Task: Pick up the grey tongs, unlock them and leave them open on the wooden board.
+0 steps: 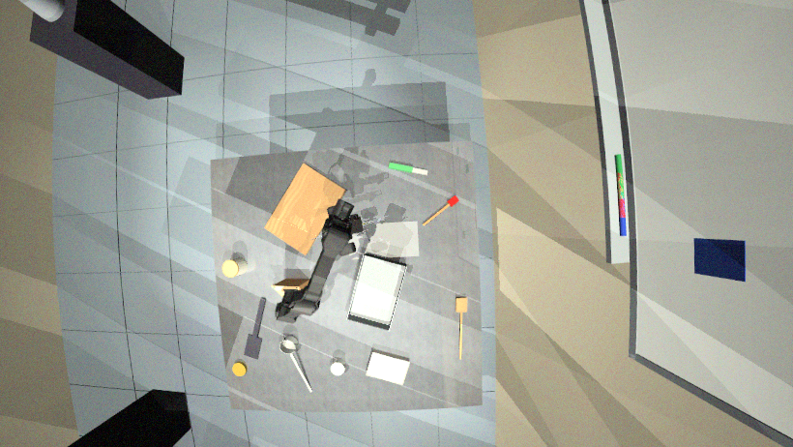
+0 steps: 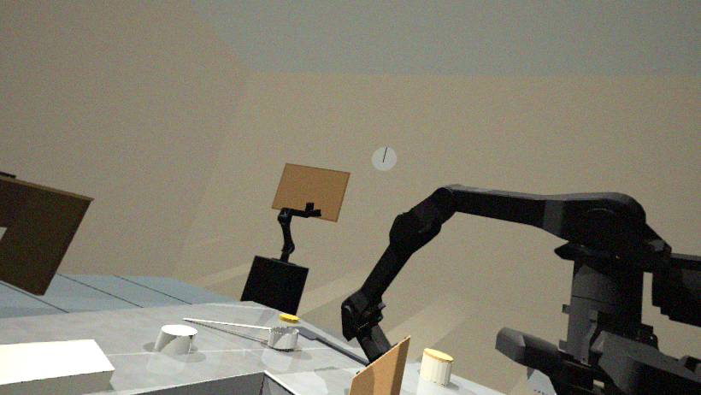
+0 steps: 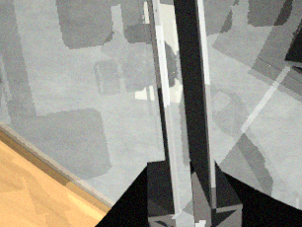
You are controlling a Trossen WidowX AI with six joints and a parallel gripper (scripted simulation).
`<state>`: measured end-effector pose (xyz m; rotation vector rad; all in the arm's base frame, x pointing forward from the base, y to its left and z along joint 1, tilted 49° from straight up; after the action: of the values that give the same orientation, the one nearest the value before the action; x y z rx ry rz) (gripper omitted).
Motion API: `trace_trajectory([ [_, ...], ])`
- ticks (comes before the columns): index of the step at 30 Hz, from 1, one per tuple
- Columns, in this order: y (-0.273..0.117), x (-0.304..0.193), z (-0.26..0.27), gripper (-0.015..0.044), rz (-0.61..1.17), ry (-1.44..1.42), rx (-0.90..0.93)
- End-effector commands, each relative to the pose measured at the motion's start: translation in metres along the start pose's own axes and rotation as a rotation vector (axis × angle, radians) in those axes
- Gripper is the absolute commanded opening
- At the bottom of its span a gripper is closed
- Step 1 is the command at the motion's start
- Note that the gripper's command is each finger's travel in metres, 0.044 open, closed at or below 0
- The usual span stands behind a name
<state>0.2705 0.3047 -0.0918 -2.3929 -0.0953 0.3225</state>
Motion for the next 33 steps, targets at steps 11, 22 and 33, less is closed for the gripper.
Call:
trace_trajectory([
  [11,-0.019,-0.054,0.058,-0.0150,-0.047,-0.188,0.044],
  [22,-0.025,-0.122,0.109,-0.0150,-0.082,-0.388,0.068],
  [33,-0.019,-0.194,0.149,-0.0150,-0.107,-0.593,0.076],
])
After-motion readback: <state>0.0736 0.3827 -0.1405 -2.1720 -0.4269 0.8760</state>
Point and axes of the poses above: the point midway between the two fingers, 35 mm back from their tips, its own y axis out along the fingers, its own z axis across the jaws, x = y × z, the point moved 9 cm from there along -y, back along the fingers, and after that the axes turned 1 degree about -y, right-handed, at the moved point
